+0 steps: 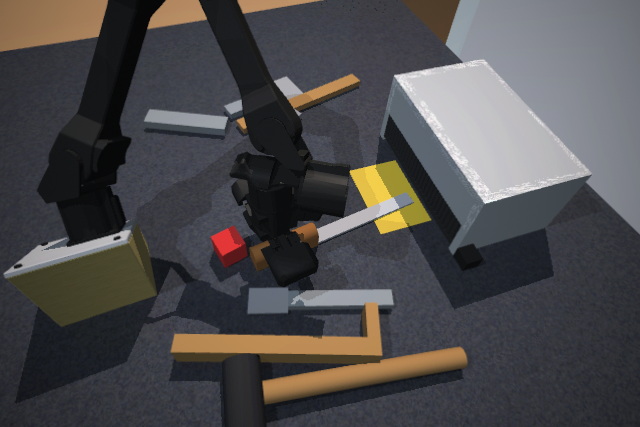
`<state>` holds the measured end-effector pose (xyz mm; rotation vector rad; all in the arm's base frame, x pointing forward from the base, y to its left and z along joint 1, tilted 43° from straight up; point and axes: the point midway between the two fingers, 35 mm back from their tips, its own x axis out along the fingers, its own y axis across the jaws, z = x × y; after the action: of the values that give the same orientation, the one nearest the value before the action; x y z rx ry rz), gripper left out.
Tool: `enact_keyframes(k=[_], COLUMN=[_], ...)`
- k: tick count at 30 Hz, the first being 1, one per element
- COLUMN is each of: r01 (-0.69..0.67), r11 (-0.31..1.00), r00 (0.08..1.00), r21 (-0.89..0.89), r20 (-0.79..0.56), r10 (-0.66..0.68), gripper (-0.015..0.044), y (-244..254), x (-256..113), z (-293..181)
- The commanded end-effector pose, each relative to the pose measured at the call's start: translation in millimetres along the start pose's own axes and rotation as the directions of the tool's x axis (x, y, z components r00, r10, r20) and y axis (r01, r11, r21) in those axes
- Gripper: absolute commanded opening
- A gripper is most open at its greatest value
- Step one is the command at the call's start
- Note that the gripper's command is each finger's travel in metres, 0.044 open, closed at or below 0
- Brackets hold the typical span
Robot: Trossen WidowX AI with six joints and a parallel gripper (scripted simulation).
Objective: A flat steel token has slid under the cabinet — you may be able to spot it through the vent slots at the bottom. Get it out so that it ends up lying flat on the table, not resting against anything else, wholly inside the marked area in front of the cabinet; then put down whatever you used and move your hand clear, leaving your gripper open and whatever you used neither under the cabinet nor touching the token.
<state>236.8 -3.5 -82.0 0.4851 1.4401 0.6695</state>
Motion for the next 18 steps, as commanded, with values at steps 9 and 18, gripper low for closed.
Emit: enact_keyframes(k=[9,18], r01=[0.001,0.002], r11=[0.999,0.998], r00=[1.0,1.0], r21=[-0.034,-0.062], r20=[-0.002,-0.004], r10=[-0.001,-0.002], gripper=[0.0,0.0], y=[-8.9,-19.2], x=[-1.4,-2.6], z=[-1.0,-2.5])
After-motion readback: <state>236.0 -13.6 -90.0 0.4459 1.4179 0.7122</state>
